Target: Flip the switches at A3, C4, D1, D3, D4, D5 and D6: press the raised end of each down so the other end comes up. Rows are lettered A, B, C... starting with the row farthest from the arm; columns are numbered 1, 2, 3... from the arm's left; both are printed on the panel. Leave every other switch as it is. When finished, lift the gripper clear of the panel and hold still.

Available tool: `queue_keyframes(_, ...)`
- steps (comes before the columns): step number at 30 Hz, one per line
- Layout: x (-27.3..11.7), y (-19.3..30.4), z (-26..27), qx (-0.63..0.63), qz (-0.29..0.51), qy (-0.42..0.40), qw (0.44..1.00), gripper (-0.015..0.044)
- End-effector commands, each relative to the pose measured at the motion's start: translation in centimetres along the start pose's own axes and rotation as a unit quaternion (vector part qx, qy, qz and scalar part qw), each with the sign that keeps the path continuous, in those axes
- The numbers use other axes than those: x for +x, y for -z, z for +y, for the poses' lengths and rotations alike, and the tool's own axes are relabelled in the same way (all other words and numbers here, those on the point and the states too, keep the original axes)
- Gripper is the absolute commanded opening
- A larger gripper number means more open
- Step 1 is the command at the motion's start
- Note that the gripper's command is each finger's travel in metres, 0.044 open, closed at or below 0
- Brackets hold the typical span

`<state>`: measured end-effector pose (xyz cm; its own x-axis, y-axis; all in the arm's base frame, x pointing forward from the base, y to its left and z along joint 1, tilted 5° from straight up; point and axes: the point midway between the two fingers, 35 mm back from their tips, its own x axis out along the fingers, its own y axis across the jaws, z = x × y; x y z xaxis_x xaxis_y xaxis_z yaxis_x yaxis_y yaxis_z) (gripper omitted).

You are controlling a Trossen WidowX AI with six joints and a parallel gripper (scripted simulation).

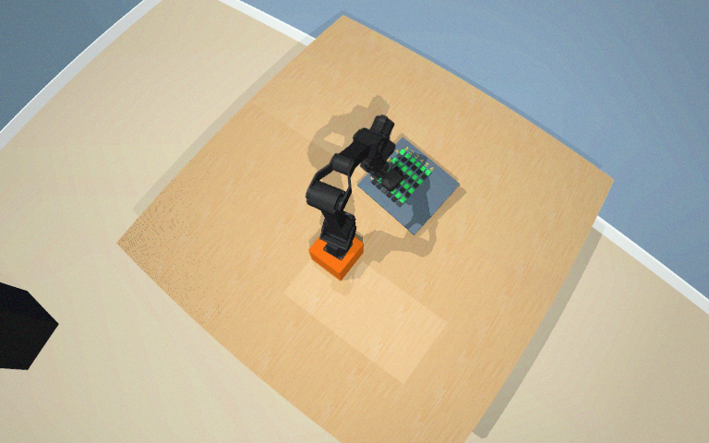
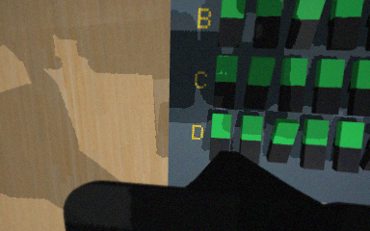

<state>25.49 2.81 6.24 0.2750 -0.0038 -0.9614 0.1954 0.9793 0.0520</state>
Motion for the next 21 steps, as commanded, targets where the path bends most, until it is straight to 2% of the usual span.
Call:
queue_keyframes(1,-1.8,-0.1,0.0,0.002,-0.007,0.000,1.000,0.0000)
queue_keyframes(5,-1.8,-0.2,-0.5,0.002,-0.007,0.000,1.000,0.0000)
queue_keyframes(10,-1.8,-0.1,-4.2,0.002,-0.007,0.002,1.000,0.0000)
queue_keyframes(14,-1.8,-0.1,-4.4,0.002,-0.007,0.002,1.000,0.0000)
queue_keyframes(19,1.5,-0.2,-4.4,0.002,0.005,0.002,1.000,0.0000)
queue_keyframes(21,1.7,-0.2,-4.4,0.002,0.006,0.002,1.000,0.0000)
